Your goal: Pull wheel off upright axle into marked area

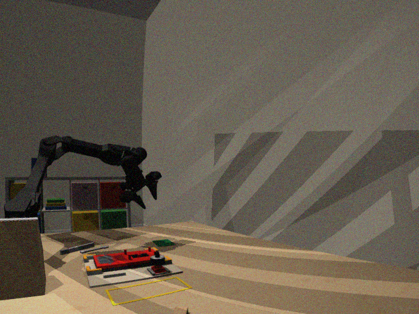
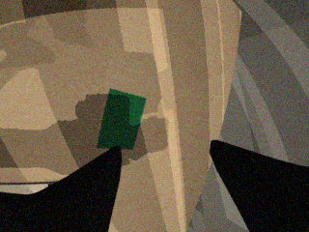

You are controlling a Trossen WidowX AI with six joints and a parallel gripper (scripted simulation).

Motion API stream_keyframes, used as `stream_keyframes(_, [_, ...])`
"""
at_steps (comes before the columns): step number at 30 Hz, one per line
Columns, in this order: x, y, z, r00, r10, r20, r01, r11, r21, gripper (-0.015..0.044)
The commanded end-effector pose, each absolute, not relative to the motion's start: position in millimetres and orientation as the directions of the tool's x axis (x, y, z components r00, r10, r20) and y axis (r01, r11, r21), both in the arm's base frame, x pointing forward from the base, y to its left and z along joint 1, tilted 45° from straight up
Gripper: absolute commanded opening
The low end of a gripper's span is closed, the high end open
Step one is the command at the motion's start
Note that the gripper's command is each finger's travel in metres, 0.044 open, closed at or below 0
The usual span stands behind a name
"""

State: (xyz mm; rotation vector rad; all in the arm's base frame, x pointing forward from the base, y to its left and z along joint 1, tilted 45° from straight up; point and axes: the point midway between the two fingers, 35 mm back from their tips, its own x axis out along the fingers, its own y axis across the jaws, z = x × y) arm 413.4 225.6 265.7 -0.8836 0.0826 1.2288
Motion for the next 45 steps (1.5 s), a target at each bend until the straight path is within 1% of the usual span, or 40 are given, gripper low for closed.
stream_keyframes(1, [425.3, 200.6, 226.6, 0.359, 0.733, -0.578, -0.909, 0.132, -0.397, 0.03])
stream_keyframes(8, [433.9, 159.4, 170.1, 0.297, 0.675, -0.675, -0.951, 0.274, -0.145, 0.03])
stream_keyframes(15, [430.1, 117.4, 115.5, 0.197, 0.642, -0.741, -0.889, 0.436, 0.142, 0.03])
stream_keyframes(22, [413.5, 73.9, 63.4, 0.074, 0.636, -0.768, -0.689, 0.589, 0.422, 0.03])
stream_keyframes(25, [403.2, 56.9, 44.0, 0.021, 0.644, -0.765, -0.567, 0.638, 0.521, 0.03])
stream_keyframes(29, [384.9, 33.4, 18.1, -0.055, 0.666, -0.744, -0.353, 0.684, 0.638, 0.03])
stream_keyframes(31, [374.7, 22.6, 6.7, -0.09, 0.682, -0.726, -0.235, 0.693, 0.681, 0.03])
stream_keyframes(33, [368.1, 16.3, 0.1, -0.11, 0.694, -0.712, -0.16, 0.695, 0.701, 0.03])
stream_keyframes(45, [367.5, 17.0, -0.7, -0.112, 0.695, -0.71, -0.15, 0.695, 0.704, 0.03])
